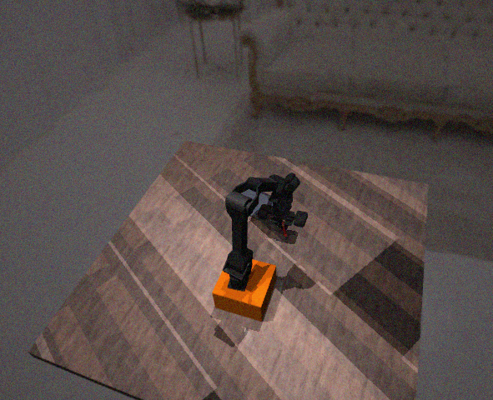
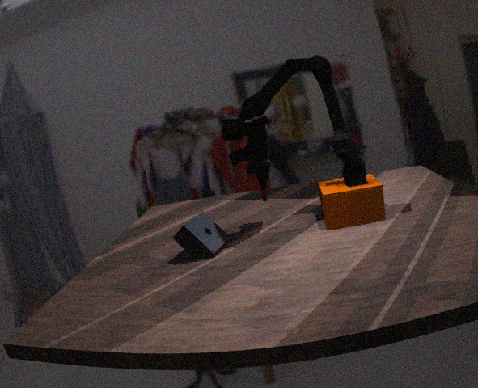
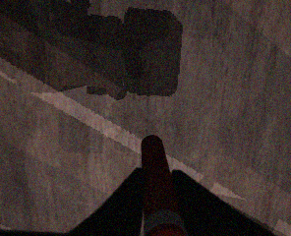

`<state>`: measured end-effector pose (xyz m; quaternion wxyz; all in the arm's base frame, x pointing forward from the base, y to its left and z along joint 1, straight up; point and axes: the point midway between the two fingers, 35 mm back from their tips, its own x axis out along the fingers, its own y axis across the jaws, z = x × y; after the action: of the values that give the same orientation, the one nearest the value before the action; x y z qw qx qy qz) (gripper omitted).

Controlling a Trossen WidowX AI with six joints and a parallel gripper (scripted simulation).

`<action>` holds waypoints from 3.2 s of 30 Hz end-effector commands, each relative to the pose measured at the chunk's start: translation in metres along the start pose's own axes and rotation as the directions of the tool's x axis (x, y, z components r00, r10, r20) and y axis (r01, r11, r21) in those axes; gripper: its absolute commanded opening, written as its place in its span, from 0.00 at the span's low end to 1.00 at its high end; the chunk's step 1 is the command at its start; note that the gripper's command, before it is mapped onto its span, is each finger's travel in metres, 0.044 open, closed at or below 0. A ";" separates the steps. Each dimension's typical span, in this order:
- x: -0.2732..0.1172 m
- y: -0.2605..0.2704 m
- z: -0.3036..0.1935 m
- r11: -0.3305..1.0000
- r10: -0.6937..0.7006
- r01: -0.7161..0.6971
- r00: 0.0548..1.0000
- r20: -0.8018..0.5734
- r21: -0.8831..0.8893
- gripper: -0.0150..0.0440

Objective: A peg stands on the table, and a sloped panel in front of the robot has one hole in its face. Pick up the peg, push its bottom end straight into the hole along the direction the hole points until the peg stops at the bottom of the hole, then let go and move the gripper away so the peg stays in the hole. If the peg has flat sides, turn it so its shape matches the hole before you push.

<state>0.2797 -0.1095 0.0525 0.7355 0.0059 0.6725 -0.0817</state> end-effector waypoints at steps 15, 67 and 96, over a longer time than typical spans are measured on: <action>0.003 0.017 0.010 0.993 -0.055 0.060 0.997 0.054 -0.103 0.25; 0.003 0.076 0.034 0.914 -0.151 0.234 0.954 0.259 -0.332 0.25; -0.002 0.112 0.041 0.847 -0.164 0.330 0.908 0.384 -0.417 0.25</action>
<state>0.3344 -0.0064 0.0479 0.8007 -0.2659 0.5367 -0.0125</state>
